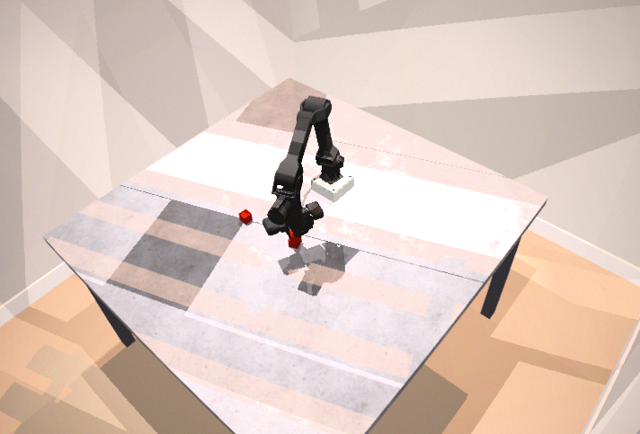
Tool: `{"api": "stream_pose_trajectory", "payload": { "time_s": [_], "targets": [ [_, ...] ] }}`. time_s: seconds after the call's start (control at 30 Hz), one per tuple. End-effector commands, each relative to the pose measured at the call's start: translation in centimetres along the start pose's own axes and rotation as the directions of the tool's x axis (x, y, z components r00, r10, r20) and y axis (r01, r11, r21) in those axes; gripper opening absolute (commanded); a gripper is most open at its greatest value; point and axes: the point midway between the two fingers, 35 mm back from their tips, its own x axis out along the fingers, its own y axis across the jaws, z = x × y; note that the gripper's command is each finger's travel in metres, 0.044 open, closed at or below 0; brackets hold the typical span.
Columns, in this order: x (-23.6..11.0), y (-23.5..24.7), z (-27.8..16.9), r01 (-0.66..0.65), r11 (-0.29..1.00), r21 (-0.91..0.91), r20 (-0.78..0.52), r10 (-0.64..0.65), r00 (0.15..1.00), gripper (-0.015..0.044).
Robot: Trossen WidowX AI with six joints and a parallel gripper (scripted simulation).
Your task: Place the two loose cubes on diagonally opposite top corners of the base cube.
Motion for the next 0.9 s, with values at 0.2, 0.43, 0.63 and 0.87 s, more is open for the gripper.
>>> {"api": "stream_pose_trajectory", "payload": {
  "time_s": [0.2,0.43,0.63,0.87],
  "targets": [
    [1.05,0.27,-0.15,-0.014,1.0,-0.005,-0.009,0.014,1.0,0.0105],
    [1.05,0.27,-0.15,-0.014,1.0,-0.005,-0.009,0.014,1.0,0.0105],
    [1.05,0.27,-0.15,-0.014,1.0,-0.005,-0.009,0.014,1.0,0.0105],
    [1.19,0.28,-0.16,-0.014,1.0,0.003,-0.009,0.014,1.0,0.0105]
  ]
}}
